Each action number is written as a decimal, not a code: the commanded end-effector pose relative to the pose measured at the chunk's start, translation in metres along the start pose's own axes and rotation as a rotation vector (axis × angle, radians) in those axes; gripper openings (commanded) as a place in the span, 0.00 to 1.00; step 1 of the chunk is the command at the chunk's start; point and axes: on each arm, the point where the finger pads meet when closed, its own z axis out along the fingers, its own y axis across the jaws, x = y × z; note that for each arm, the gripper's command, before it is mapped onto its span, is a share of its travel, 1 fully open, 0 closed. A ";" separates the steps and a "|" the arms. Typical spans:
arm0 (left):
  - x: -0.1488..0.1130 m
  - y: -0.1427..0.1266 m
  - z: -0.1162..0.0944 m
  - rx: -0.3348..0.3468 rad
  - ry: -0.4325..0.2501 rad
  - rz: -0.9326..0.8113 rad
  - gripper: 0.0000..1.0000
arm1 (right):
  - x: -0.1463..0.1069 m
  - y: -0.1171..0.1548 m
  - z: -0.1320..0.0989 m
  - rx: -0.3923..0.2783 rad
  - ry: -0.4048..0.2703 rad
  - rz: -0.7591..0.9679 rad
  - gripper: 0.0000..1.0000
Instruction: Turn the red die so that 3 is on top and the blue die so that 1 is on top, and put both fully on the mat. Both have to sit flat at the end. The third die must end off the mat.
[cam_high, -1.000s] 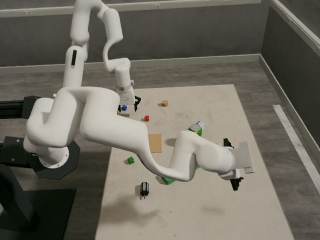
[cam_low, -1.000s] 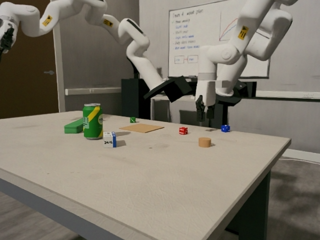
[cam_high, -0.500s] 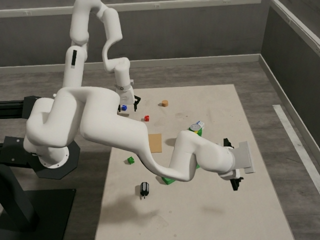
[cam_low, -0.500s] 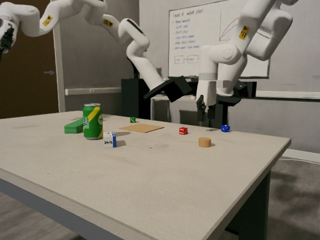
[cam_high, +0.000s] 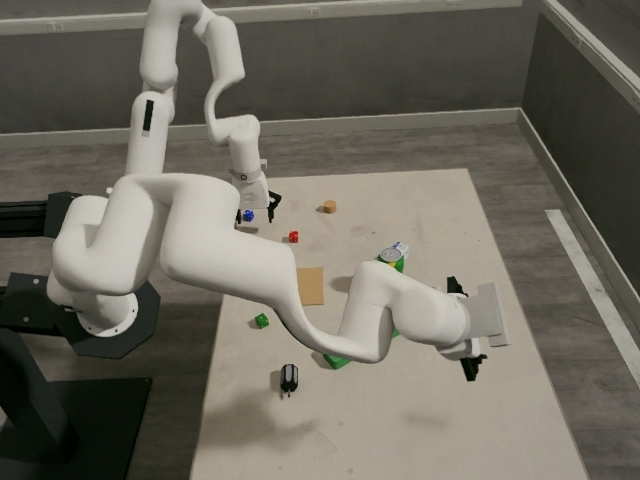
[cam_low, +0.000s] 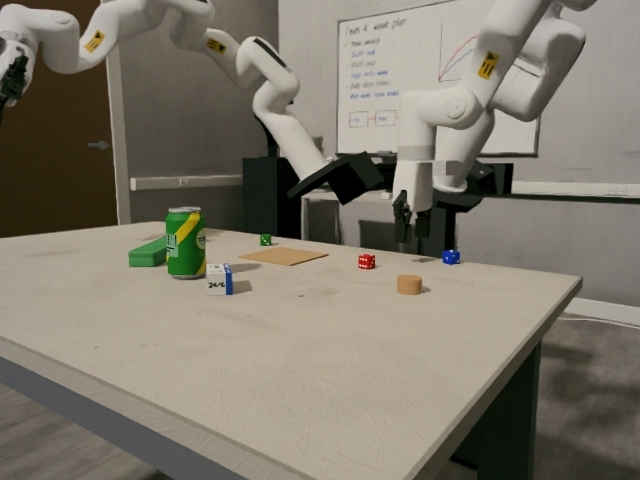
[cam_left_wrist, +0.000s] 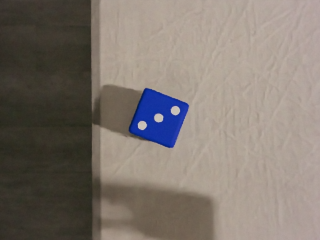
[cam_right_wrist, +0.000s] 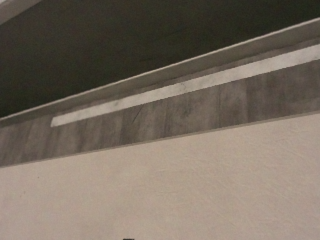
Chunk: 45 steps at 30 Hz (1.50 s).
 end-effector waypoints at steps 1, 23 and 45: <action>0.000 0.001 0.000 -0.002 0.000 0.000 1.00 | 0.002 -0.001 -0.002 -0.001 0.005 -0.002 1.00; 0.000 0.001 -0.039 -0.002 0.000 0.000 1.00 | 0.002 -0.001 -0.002 -0.001 0.005 -0.002 1.00; 0.000 0.001 -0.106 -0.002 0.000 0.000 1.00 | 0.002 -0.001 -0.002 -0.001 0.005 -0.002 1.00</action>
